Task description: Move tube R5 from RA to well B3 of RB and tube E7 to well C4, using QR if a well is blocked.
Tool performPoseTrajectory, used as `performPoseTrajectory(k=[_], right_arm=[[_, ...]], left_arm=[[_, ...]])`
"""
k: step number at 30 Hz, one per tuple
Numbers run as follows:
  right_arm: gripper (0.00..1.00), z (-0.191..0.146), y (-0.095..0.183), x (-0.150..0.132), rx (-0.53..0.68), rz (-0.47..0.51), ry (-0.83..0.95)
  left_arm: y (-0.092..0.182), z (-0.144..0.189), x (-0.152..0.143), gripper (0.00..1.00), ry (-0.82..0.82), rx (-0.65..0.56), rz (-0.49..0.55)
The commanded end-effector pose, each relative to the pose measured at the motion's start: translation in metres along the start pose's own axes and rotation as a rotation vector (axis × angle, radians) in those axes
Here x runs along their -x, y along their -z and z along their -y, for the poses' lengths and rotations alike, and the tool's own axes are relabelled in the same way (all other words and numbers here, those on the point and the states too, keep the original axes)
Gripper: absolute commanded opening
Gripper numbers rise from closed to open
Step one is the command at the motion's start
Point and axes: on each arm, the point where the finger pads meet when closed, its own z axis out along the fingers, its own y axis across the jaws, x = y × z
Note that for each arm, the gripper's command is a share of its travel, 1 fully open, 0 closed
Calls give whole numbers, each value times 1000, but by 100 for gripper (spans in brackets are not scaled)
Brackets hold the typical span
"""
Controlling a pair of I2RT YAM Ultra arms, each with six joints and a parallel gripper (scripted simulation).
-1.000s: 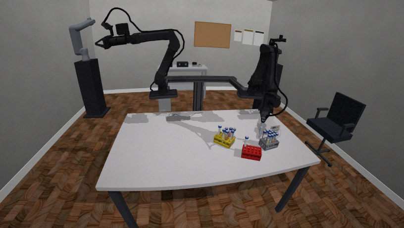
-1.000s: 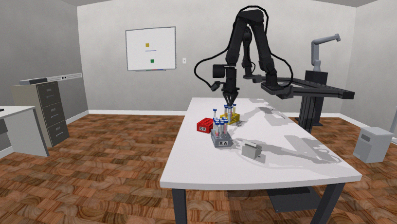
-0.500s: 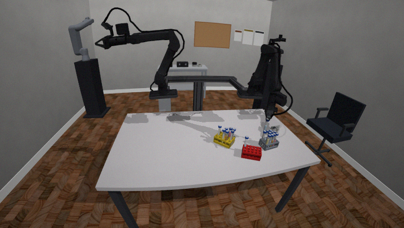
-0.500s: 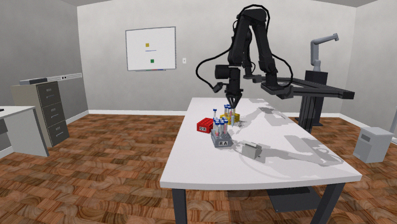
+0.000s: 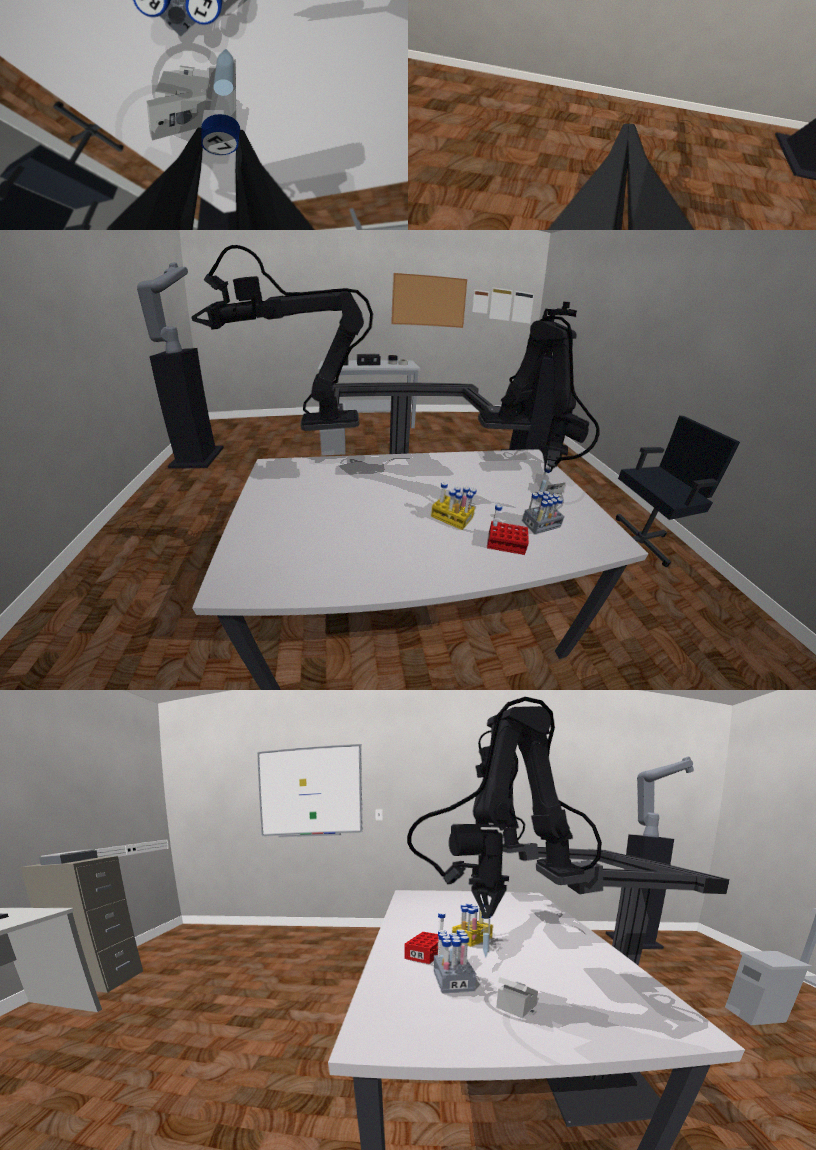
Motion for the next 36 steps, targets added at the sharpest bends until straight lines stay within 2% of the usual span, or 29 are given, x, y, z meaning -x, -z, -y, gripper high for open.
performPoseTrajectory(k=[1,8,36], right_arm=[[0,8,12,25,-22,50,-8],[0,8,12,25,-22,50,-8],[0,8,12,25,-22,50,-8]], left_arm=[[2,-10,2,0,-36,-5,24],[2,-24,-14,0,-36,-4,24],[3,-49,19,0,-41,-2,18]])
